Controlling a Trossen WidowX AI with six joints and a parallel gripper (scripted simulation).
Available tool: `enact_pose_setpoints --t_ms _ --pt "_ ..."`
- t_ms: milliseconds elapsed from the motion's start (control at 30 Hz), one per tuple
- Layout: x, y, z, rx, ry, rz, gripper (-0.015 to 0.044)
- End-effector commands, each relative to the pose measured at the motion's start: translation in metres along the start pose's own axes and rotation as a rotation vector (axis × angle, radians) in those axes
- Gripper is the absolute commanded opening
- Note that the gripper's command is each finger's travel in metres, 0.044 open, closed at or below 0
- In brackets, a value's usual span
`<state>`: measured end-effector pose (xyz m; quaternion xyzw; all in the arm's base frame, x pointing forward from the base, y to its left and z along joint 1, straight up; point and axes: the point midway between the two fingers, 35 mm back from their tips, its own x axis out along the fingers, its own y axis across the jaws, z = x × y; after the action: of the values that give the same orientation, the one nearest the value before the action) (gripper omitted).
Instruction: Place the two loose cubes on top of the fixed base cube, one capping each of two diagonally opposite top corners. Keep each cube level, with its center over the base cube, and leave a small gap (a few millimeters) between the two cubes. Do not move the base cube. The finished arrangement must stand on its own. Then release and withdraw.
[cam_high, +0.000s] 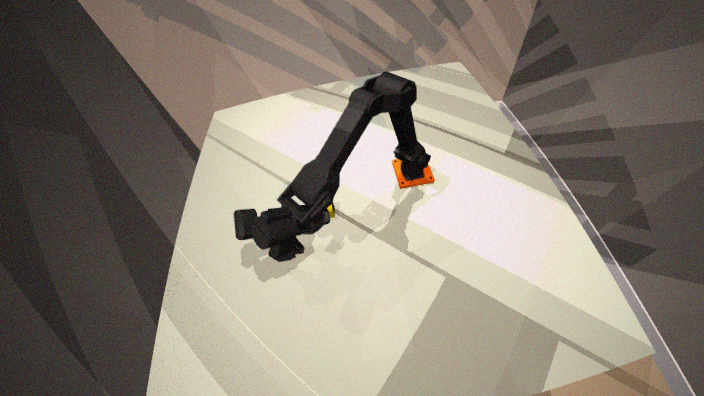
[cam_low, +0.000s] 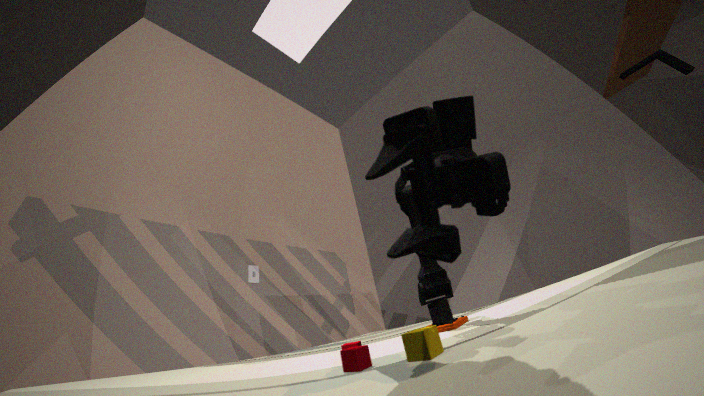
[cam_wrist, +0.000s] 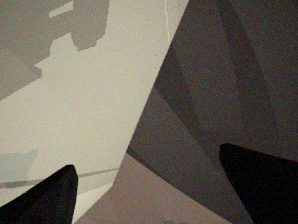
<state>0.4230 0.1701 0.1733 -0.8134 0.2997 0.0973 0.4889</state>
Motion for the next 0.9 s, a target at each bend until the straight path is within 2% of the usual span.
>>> enact_pose_setpoints --t_ms 0,133,500,867 --pt "0.001 0.001 -0.001 0.002 -0.001 0.005 0.0374" --pt "0.021 0.015 -0.028 0.051 -0.01 0.101 0.0269" --pt "0.055 0.079 -0.117 0.287 -0.029 0.445 0.0265" --pt "0.04 0.148 -0.191 0.633 -0.023 0.797 0.0265"
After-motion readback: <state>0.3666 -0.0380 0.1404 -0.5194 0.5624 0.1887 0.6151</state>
